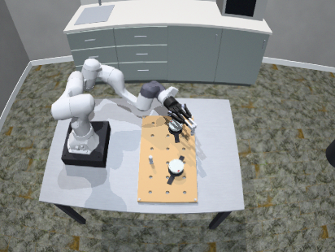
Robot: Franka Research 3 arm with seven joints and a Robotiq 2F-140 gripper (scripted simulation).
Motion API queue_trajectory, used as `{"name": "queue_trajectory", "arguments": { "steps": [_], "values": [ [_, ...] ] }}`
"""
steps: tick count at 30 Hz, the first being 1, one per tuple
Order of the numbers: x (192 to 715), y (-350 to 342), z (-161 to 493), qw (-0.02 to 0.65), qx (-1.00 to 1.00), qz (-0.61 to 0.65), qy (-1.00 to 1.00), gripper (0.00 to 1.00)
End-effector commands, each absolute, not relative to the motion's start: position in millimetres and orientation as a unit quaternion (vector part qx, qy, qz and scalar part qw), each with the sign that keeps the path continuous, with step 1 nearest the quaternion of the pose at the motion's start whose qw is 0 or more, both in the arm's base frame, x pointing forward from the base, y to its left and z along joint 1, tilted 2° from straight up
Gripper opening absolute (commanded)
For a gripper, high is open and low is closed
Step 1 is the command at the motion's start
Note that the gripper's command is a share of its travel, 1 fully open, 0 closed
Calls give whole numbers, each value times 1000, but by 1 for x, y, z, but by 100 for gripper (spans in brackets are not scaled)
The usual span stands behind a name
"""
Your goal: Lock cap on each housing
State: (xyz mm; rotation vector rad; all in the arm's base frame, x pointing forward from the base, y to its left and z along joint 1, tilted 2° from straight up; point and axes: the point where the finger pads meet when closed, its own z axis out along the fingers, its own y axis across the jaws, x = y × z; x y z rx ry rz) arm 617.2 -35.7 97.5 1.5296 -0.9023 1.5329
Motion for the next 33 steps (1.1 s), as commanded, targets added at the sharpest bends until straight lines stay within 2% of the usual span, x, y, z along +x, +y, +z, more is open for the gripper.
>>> {"name": "queue_trajectory", "arguments": {
  "steps": [1,9,33],
  "values": [
    [607,-35,100,387,597,604,-359,10],
    [588,-30,100,387,597,604,-359,10],
    [488,-4,104,387,597,604,-359,10]
  ]
}}
